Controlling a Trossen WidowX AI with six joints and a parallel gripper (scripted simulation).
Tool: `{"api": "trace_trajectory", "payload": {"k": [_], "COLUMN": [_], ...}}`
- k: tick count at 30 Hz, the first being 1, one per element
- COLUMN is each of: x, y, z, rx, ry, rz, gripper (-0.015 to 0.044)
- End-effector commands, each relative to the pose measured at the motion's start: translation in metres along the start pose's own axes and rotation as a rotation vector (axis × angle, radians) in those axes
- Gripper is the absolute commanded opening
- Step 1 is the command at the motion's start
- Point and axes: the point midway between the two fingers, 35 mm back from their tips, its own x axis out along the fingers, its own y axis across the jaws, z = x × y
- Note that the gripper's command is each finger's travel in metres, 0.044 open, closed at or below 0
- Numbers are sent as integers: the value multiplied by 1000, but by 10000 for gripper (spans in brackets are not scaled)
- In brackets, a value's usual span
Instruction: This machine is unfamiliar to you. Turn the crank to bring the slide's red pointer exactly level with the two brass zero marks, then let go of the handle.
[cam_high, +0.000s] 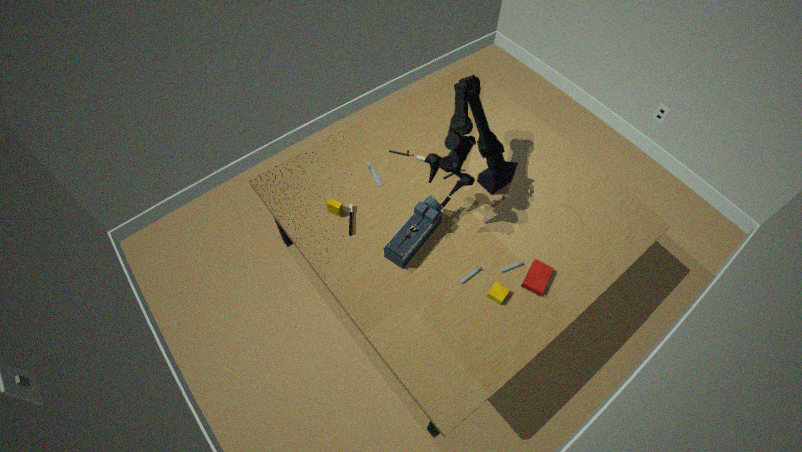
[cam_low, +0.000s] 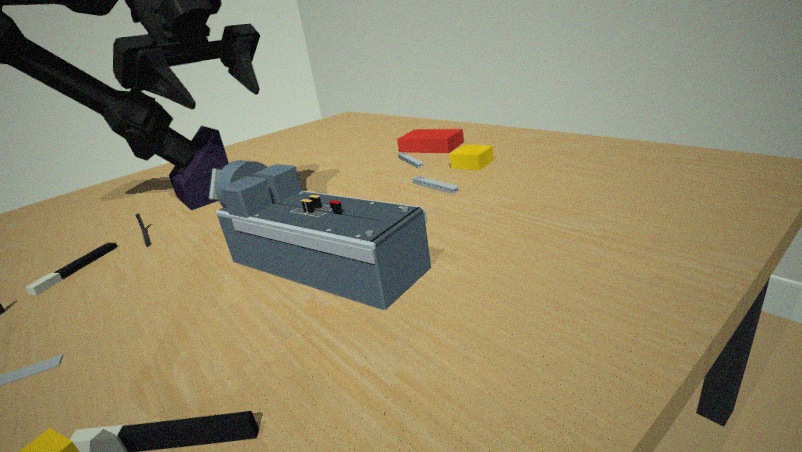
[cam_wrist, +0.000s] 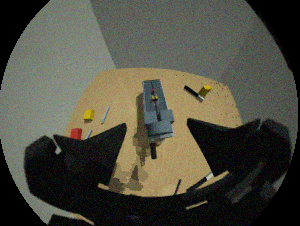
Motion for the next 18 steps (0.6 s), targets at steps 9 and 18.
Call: {"api": "trace_trajectory", "payload": {"k": [9, 18], "x": [-15, 15], "y": [7, 8], "z": [-30, -53], "rx": [-17, -16], "ry": [-22, -19], "rz": [48, 50], "gripper": [440, 440]}}
